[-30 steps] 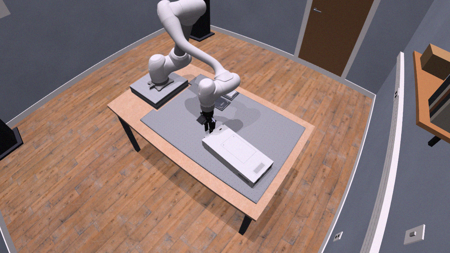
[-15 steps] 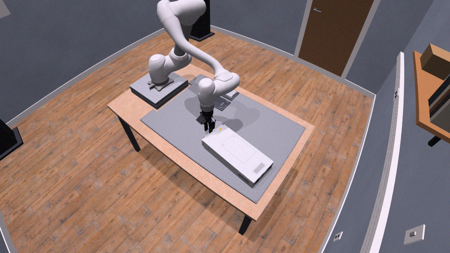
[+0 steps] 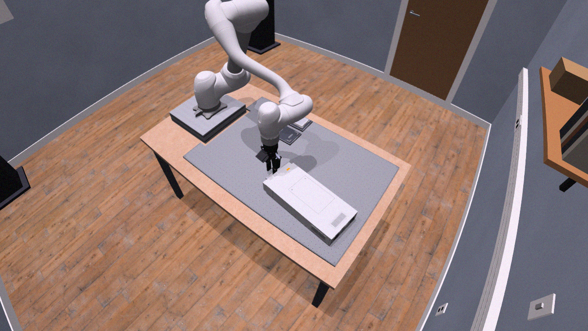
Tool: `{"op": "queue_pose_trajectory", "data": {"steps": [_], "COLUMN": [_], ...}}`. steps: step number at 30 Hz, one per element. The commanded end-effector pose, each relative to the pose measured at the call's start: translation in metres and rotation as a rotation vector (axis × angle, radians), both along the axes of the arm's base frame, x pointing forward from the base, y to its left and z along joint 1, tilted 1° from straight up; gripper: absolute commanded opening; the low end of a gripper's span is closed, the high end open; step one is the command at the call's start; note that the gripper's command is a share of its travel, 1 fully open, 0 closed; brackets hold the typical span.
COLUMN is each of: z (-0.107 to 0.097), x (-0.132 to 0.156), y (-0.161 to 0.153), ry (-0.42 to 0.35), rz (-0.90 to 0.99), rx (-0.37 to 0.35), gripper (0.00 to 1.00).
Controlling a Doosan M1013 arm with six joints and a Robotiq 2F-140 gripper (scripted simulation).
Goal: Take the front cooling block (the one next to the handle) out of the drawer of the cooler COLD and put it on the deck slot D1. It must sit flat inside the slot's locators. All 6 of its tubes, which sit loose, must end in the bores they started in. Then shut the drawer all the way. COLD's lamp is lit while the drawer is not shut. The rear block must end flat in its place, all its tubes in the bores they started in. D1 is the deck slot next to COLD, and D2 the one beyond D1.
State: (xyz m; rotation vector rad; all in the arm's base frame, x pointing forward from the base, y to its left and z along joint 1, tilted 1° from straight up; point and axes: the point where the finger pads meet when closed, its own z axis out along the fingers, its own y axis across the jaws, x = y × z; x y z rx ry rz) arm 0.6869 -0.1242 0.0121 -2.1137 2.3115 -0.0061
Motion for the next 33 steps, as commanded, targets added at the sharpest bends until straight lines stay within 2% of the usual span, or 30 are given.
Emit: {"op": "queue_pose_trajectory", "data": {"steps": [1,33], "z": [0.0009,0.0008], "x": [-0.0005,-0.0098], "y": [0.0,0.0009], "ry": [-0.001,-0.001], "rz": [0.0,0.0], "rx": [0.0,0.0], "gripper": [0.34,0.34]}}
